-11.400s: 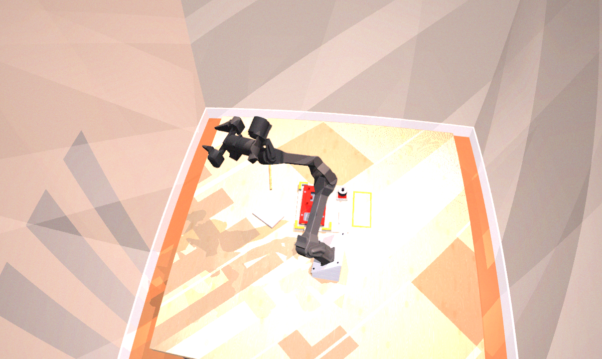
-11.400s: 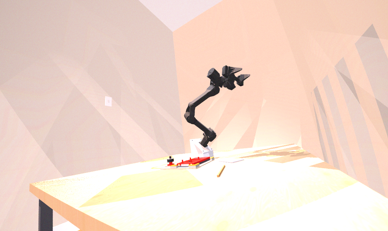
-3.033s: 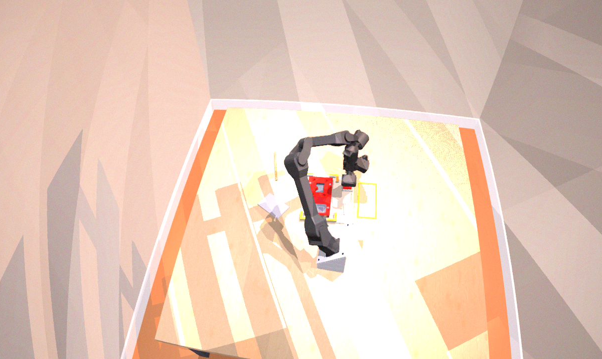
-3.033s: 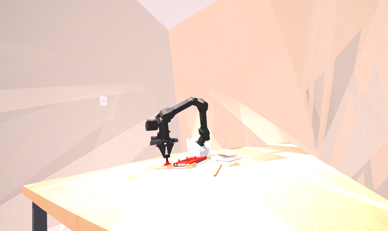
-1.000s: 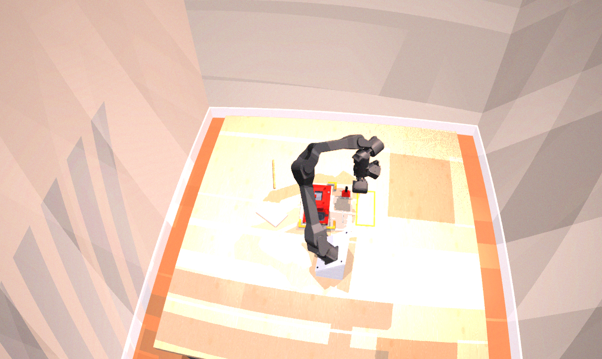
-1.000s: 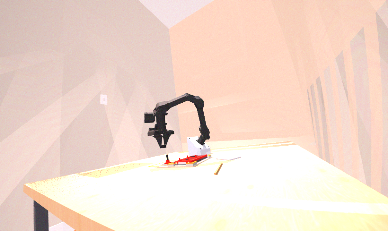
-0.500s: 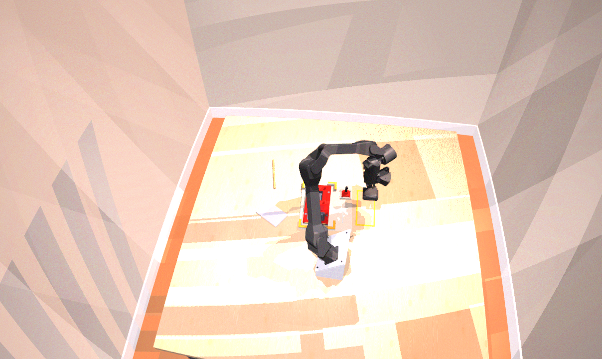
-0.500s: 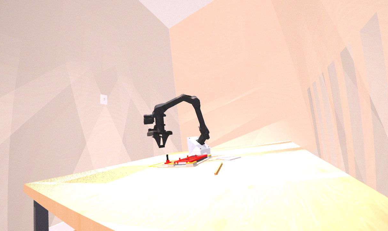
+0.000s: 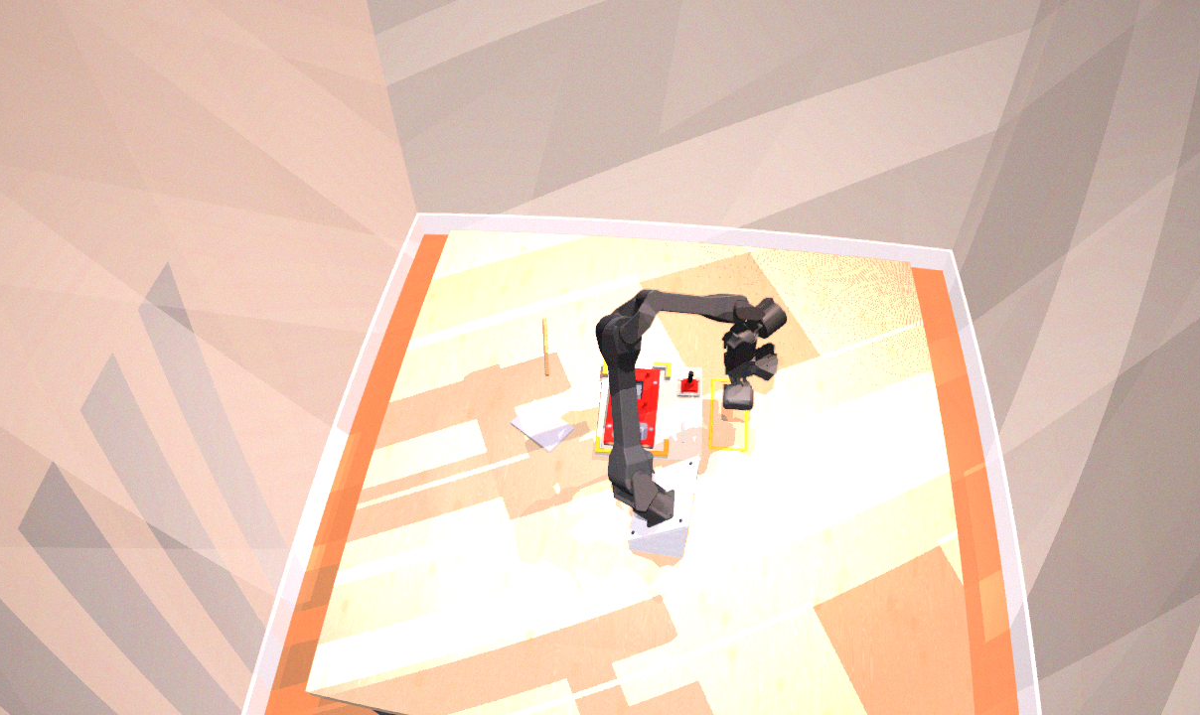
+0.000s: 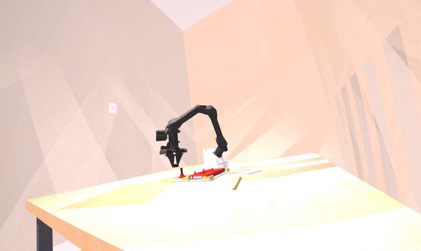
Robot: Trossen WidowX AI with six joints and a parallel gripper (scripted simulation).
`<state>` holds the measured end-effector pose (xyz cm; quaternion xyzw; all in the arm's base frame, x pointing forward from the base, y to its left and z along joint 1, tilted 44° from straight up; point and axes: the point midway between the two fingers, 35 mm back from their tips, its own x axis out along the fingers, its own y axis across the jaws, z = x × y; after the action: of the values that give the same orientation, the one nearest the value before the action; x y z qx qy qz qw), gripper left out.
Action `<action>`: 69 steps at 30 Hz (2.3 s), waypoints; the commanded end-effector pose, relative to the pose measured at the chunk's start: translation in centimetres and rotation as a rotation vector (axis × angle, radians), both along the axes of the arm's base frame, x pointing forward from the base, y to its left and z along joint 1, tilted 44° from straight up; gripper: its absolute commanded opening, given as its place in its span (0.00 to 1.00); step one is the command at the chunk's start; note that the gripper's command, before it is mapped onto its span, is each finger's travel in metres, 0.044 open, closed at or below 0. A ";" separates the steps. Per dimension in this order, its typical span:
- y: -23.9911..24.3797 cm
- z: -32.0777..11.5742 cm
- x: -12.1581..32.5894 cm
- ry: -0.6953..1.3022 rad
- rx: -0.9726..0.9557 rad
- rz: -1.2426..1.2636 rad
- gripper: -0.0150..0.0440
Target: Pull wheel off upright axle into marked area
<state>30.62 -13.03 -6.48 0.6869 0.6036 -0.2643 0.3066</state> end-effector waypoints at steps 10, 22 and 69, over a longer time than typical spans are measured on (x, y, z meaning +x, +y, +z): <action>4.9 -4.6 0.3 0.013 0.019 0.003 0.25; 4.5 -4.4 0.4 0.008 0.012 0.006 0.57; 0.4 4.9 -9.0 0.021 0.015 0.003 1.00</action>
<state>21.79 -12.77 -1.61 0.6871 0.6073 -0.2668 0.2965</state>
